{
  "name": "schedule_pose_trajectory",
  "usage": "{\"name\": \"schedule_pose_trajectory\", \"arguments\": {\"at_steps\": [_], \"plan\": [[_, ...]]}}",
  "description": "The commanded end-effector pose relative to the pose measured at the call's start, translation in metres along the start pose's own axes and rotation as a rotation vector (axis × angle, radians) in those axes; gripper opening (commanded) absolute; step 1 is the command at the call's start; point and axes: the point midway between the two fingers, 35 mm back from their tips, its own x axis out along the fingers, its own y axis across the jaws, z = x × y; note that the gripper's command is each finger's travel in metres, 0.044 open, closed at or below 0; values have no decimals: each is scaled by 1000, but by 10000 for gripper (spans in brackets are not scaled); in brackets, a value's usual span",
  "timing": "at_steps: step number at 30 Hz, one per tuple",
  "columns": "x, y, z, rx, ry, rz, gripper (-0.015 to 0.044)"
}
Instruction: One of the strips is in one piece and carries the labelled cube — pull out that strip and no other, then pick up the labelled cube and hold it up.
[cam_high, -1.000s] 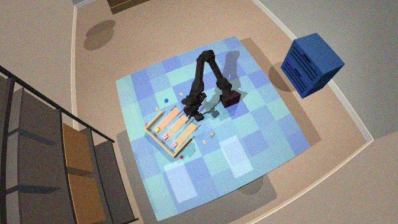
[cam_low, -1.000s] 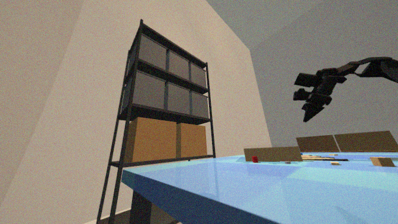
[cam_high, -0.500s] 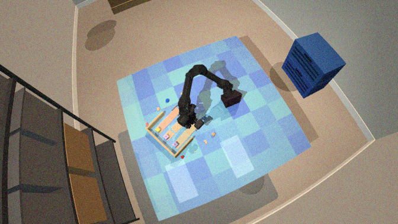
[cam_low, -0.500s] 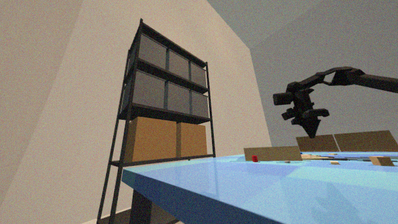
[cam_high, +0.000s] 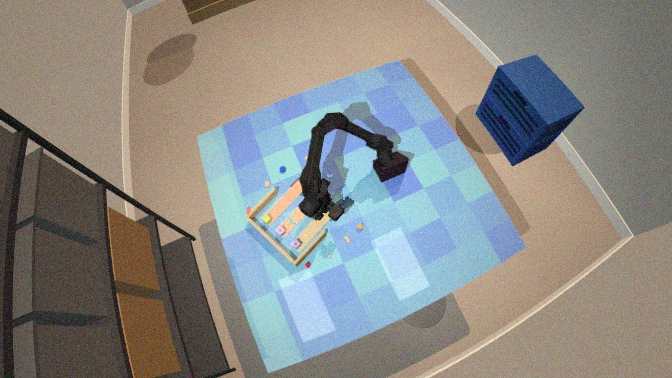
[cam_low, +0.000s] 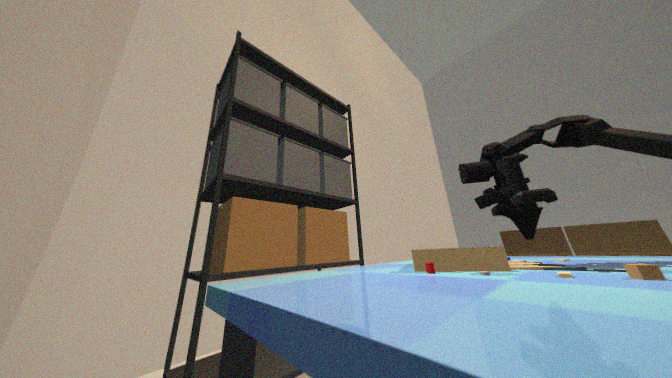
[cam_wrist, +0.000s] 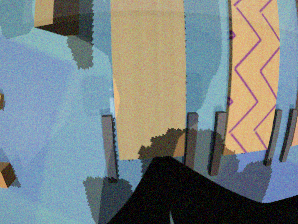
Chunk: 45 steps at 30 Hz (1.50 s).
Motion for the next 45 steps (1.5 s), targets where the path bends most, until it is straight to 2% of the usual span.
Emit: {"name": "schedule_pose_trajectory", "arguments": {"at_steps": [1,31,45], "plan": [[9,1,-1,-7,7,-2,0],[58,-1,-2,-7,9,-5,0],[59,-1,-2,-7,9,-5,0]]}}
